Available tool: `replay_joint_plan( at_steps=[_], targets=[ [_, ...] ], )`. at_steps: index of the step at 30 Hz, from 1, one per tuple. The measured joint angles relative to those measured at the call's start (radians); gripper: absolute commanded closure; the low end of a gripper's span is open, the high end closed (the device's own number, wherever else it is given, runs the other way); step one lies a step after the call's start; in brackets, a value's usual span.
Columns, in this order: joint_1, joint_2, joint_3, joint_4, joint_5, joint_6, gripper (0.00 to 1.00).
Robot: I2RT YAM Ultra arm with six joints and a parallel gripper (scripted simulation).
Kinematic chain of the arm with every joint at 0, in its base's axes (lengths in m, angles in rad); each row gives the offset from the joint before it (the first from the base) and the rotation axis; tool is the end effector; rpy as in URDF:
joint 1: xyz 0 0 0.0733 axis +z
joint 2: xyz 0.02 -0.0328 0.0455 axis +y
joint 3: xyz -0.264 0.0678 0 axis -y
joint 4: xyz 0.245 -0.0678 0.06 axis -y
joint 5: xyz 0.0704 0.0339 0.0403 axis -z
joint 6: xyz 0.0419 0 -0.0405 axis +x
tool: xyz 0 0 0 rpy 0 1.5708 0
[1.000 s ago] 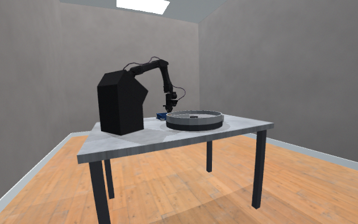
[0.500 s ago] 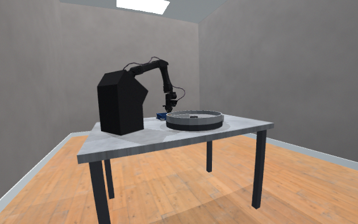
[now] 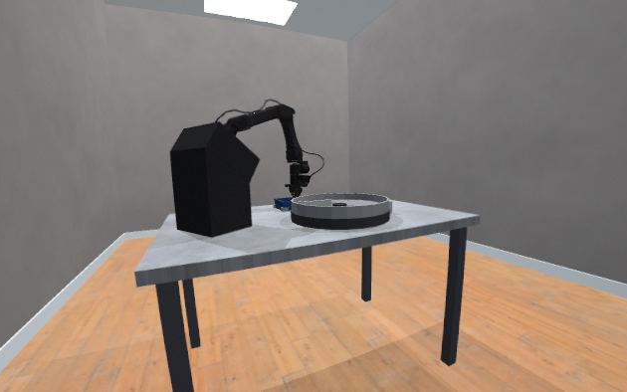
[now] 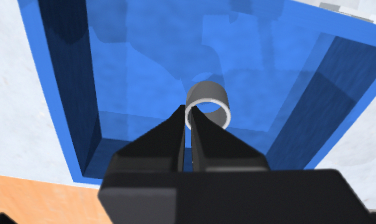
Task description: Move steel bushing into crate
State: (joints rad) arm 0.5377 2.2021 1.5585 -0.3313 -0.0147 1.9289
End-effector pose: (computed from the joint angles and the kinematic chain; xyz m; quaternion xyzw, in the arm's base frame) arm 0.4034 0.2425 0.1398 0.6109 0.7352 0.2793 0.0906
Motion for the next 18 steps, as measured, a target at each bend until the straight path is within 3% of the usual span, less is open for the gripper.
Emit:
replay_joint_plan(
  at_steps=[18],
  targets=[
    [0.000,0.003,0.013,-0.002,0.000,-0.002,1.00]
  ],
)
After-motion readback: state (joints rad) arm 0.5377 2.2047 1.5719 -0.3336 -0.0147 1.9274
